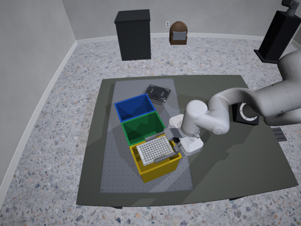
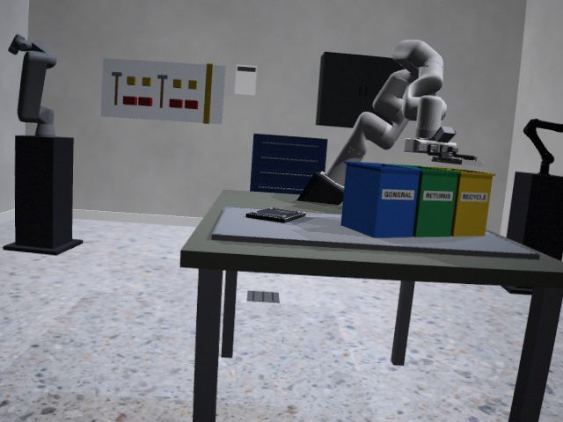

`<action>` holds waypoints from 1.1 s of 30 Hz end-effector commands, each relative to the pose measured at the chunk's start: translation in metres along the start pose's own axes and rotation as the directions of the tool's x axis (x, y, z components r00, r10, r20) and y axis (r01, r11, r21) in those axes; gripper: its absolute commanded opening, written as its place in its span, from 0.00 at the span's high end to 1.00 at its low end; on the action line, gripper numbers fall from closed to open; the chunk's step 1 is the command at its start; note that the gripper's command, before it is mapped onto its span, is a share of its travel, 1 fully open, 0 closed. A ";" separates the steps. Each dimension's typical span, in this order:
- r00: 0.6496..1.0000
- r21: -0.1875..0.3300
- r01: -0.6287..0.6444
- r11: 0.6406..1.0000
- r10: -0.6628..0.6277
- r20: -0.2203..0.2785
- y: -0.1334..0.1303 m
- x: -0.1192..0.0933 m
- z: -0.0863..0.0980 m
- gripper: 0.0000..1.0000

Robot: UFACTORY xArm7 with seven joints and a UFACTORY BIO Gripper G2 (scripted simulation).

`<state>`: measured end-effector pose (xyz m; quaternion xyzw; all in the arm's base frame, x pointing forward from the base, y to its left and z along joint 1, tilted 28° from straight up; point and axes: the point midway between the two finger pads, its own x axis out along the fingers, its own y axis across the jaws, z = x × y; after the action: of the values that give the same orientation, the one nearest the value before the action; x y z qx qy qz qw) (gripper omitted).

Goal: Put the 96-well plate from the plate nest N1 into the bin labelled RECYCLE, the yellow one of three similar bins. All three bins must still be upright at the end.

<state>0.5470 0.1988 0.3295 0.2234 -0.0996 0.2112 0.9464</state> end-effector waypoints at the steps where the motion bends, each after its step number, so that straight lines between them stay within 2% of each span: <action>1: 1.000 -0.002 0.000 1.000 0.000 0.004 -0.001 0.001 0.002 1.00; 10: 1.000 -0.002 0.000 1.000 0.000 0.004 -0.001 0.001 0.002 1.00; 33: 1.000 -0.002 0.000 1.000 0.000 0.004 -0.001 0.001 -0.031 1.00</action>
<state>0.5494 0.2113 0.3041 0.2234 -0.0993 0.2112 0.9464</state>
